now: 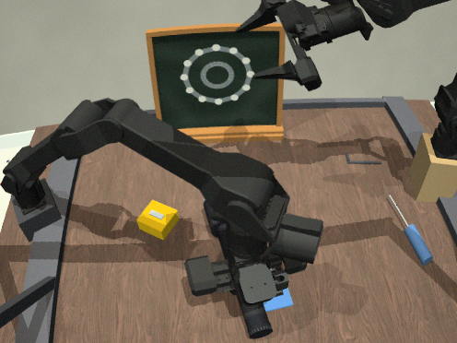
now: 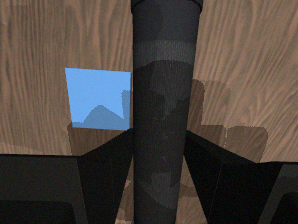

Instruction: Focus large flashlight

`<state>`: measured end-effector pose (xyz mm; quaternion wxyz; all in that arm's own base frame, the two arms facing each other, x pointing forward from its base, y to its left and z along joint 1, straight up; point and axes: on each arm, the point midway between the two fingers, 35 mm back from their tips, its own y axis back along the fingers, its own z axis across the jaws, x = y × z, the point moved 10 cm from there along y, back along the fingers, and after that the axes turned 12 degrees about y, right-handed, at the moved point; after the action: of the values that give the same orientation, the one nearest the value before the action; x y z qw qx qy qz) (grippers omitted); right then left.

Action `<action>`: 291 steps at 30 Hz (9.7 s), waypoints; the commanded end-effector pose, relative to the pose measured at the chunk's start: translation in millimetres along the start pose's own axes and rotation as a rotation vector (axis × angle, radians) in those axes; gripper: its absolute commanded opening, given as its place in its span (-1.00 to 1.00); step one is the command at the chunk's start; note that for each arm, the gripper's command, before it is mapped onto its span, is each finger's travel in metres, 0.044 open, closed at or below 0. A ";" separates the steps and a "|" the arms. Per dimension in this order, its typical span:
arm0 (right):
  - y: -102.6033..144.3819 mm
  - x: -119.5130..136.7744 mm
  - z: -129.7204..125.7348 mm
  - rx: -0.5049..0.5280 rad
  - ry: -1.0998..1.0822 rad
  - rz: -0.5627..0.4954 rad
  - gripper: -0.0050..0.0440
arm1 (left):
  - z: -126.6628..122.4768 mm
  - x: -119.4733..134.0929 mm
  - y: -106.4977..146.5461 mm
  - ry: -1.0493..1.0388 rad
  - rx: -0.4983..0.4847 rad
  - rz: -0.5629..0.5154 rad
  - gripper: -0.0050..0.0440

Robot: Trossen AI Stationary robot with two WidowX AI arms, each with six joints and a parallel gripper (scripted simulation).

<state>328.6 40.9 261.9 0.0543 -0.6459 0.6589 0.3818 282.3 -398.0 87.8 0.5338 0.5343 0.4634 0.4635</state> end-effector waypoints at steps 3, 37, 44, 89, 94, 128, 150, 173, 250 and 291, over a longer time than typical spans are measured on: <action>-34.7 -5.1 12.8 -0.120 0.197 0.035 1.00 | 0.9 -1.8 13.3 0.004 -0.023 -0.027 -0.26; -171.7 16.0 139.4 -0.747 1.034 -0.022 1.00 | 0.9 -1.8 13.3 0.004 -0.023 -0.027 -0.26; -174.0 17.4 141.6 -0.760 1.060 -0.029 1.00 | 0.9 -1.8 13.3 0.004 -0.023 -0.027 -0.26; -210.2 34.5 169.8 -0.753 1.032 -0.018 1.00 | 0.9 -1.8 13.3 0.004 -0.023 -0.027 -0.26; -210.3 34.5 169.9 -0.753 1.032 -0.018 0.13 | 0.9 -1.8 13.3 0.004 -0.023 -0.027 -0.26; -232.3 15.0 158.0 -1.012 1.030 0.071 0.13 | 0.9 -1.8 13.3 0.004 -0.023 -0.027 -0.26; -242.0 8.4 154.5 -1.115 1.028 0.107 1.00 | 0.9 -1.8 13.3 0.004 -0.023 -0.027 -0.26; -219.6 -17.8 121.3 -1.104 1.029 0.104 1.00 | 0.9 -1.8 13.3 0.004 -0.023 -0.027 -0.26; -168.9 13.7 135.1 -0.740 1.049 -0.030 1.00 | 0.9 -1.8 13.3 0.004 -0.023 -0.027 -0.26; -198.8 29.5 161.1 -0.756 1.048 -0.026 1.00 | 0.9 -1.8 13.3 0.004 -0.023 -0.027 -0.26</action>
<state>427.5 132.1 44.6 -0.5073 -0.7248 0.4063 0.2286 282.4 -398.3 87.8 0.5337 0.5324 0.4638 0.4654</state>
